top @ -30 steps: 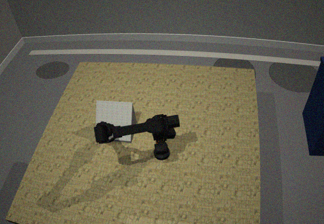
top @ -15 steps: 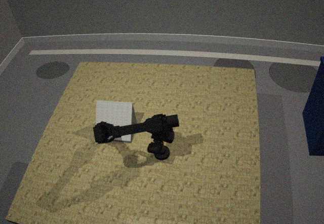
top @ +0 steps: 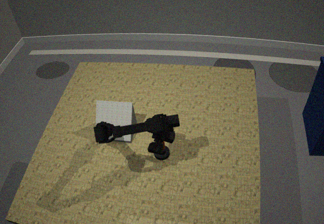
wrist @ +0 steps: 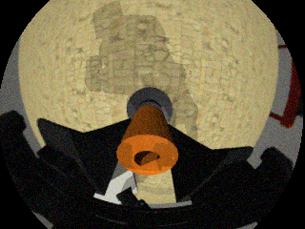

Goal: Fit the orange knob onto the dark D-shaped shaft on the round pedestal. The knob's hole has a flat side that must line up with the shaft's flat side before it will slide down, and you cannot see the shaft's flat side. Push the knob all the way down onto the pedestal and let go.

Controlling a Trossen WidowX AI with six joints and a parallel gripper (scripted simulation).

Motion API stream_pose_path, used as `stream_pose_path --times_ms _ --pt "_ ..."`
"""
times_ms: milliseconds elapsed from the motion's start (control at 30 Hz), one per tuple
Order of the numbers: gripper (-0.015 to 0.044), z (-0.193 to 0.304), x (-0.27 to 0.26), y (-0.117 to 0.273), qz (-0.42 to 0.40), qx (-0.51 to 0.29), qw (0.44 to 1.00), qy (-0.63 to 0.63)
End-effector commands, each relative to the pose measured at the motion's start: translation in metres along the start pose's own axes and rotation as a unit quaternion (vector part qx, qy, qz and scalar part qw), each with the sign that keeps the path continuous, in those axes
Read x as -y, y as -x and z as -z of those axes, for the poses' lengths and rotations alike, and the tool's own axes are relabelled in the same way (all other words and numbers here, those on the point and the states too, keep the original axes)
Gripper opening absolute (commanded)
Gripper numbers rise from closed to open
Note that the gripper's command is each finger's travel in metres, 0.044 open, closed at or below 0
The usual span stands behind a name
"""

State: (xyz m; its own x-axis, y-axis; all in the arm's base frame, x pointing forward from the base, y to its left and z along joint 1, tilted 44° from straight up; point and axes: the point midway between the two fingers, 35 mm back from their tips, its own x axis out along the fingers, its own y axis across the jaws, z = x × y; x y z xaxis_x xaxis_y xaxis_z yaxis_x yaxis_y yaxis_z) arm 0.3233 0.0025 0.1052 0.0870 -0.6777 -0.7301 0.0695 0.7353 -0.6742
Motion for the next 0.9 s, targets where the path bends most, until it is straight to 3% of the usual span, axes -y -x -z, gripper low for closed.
stream_pose_path --times_ms 0,867 --pt "0.0 -0.0005 -0.0009 -0.0007 0.002 0.001 1.0 -0.002" --pt "0.0 0.0002 0.001 -0.0001 0.002 0.001 1.0 -0.002"
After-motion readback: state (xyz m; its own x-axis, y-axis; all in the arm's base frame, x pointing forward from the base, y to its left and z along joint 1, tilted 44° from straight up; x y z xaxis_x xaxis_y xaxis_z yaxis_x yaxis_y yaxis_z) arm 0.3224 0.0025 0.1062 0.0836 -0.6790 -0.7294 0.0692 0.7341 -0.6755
